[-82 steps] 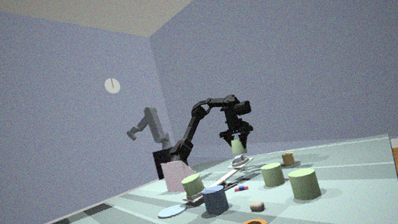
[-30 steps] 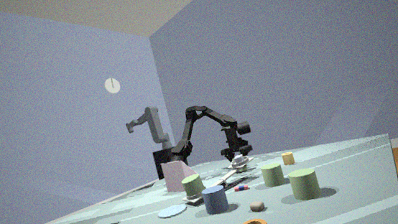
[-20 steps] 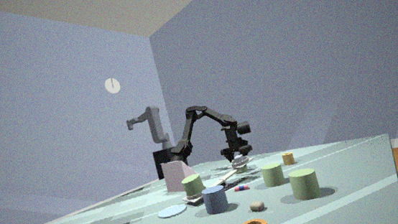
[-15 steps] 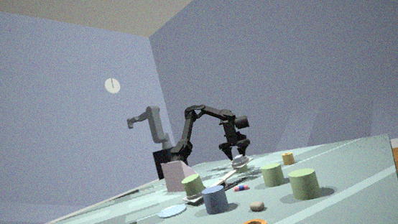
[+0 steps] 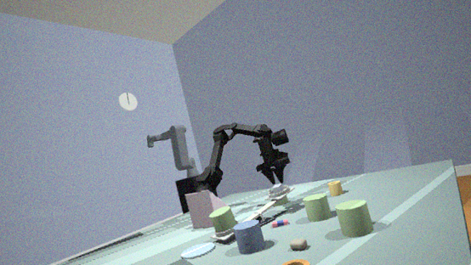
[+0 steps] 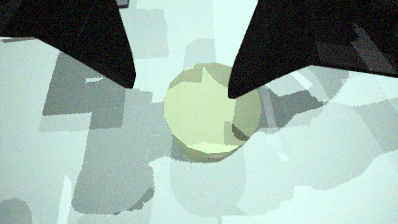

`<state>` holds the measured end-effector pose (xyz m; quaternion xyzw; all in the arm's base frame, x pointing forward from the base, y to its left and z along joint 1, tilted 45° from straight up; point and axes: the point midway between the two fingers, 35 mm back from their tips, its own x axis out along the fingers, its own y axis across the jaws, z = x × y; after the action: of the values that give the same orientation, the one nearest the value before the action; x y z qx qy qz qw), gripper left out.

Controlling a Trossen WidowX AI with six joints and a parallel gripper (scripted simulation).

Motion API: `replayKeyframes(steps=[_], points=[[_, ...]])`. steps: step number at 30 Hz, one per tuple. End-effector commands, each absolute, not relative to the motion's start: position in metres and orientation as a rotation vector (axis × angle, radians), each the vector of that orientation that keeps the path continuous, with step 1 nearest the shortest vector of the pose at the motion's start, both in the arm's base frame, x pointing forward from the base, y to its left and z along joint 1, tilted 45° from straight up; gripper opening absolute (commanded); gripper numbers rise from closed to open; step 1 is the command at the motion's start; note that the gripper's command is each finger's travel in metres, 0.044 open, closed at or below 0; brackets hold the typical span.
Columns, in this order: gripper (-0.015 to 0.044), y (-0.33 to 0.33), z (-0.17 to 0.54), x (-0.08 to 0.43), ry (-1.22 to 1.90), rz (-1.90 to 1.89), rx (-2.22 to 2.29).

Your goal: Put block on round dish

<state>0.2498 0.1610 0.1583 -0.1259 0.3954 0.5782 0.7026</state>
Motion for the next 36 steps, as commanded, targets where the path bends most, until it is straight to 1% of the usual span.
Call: replayKeyframes(steps=[1, 19, 36], points=[[0.026, 0.155, 0.156, 0.258, 0.959, 1.218, -0.175], [0.026, 0.13, 0.143, 0.281, 1.308, 0.86, 0.295], [0.026, 0.104, 0.13, 0.299, 1.556, 0.453, 0.739]])
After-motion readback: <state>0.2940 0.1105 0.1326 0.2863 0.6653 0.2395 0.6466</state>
